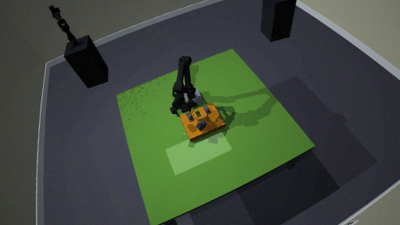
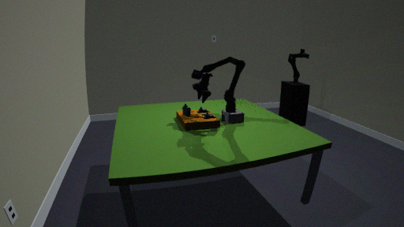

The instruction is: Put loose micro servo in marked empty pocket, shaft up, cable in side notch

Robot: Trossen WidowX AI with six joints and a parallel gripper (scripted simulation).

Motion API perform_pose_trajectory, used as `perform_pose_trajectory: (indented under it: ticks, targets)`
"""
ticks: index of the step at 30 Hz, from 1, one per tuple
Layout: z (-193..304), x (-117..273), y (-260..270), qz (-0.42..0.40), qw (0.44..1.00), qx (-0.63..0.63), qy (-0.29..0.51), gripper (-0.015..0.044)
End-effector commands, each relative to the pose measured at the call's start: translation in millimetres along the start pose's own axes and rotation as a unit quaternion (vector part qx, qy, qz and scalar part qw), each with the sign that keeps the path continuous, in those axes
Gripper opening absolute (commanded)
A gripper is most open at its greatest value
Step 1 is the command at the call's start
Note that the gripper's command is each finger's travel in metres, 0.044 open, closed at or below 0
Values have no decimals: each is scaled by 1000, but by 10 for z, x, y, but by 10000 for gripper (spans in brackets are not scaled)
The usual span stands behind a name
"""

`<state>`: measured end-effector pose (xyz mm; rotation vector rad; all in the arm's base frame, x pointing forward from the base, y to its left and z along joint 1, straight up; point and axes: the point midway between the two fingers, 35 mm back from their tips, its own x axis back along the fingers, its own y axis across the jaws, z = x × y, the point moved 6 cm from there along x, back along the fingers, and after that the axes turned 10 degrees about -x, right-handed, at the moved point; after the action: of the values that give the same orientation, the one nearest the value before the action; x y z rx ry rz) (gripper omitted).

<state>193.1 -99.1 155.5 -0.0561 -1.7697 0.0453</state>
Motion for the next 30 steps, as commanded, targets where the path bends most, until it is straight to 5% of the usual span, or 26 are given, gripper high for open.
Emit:
perform_pose_trajectory:
  ticks: [1,30]
  targets:
    - [-187,16,61,-7,997,-77,13,440]
    - [-1158,51,834,7,849,-522,78,440]
